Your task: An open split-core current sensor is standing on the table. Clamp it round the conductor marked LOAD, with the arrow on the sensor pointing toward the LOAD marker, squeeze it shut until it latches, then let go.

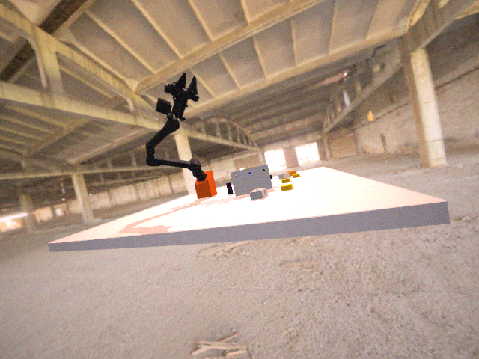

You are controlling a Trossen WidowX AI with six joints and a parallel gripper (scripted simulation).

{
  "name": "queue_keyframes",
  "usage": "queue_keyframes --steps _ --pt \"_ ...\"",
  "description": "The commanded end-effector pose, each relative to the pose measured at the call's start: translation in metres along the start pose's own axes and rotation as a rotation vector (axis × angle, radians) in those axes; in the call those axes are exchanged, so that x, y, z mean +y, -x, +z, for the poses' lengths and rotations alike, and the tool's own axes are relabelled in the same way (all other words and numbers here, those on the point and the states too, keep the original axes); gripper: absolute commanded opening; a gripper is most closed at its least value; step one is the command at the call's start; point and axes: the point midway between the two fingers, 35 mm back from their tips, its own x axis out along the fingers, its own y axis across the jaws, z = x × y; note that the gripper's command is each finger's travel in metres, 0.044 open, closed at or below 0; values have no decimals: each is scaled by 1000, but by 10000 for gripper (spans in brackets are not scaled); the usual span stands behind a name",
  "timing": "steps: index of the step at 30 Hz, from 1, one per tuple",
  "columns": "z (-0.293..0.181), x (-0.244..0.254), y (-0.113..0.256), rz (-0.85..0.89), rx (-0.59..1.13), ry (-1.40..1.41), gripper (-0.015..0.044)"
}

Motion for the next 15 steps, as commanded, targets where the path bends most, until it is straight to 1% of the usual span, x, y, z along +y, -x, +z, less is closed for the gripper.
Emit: queue_keyframes --steps 1,4,8,12,15 --pt "-25 -46 8 -149 64 124 440" --pt "-41 -88 21 -281 123 224 440" --pt "-59 -143 49 -457 209 348 440" --pt "-72 -194 87 -634 305 459 440" --pt "-79 -229 122 -768 386 532 440"
